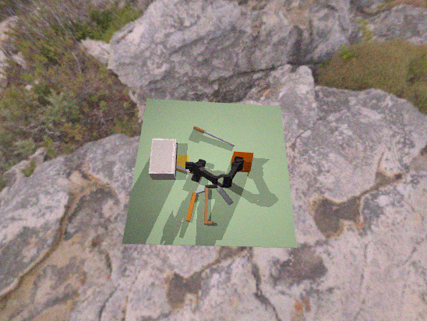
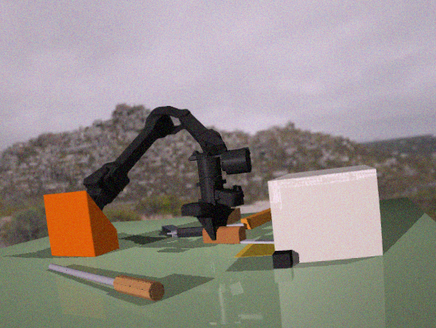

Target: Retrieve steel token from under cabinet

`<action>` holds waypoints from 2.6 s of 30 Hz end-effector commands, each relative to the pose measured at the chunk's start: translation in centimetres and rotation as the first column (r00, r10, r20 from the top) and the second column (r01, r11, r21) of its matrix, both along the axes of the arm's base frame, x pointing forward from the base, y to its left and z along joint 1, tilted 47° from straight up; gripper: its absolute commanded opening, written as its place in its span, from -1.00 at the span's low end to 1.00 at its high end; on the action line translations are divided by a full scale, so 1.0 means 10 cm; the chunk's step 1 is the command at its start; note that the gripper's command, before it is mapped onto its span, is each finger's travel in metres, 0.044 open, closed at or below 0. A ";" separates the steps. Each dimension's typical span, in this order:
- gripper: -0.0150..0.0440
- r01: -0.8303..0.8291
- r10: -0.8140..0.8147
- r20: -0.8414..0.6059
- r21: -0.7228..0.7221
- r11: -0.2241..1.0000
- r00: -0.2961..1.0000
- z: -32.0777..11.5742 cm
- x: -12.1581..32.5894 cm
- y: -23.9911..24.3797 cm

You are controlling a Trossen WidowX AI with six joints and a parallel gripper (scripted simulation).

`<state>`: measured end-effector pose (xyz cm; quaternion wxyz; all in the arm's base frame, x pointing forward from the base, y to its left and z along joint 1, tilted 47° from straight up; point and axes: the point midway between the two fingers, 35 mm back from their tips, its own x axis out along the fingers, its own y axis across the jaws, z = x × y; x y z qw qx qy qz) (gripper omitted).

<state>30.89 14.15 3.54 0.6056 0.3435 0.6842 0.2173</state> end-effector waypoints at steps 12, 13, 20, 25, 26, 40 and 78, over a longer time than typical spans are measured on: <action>-0.49 0.002 -0.002 -0.008 -0.001 1.000 1.000 0.03 -0.20 0.03; -0.49 0.002 -0.002 -0.008 -0.001 1.000 1.000 0.03 -0.21 0.04; -0.49 0.002 -0.002 -0.008 -0.001 1.000 1.000 0.05 -0.29 0.05; -0.49 0.002 -0.002 -0.008 -0.001 1.000 1.000 0.07 -0.35 0.06; -0.49 0.002 -0.002 -0.008 -0.001 1.000 1.000 0.07 -0.36 0.06; -0.49 0.002 -0.002 -0.009 -0.001 1.000 1.000 0.11 -0.52 0.09; -0.49 0.002 -0.002 -0.011 0.000 1.000 1.000 0.21 -0.93 0.17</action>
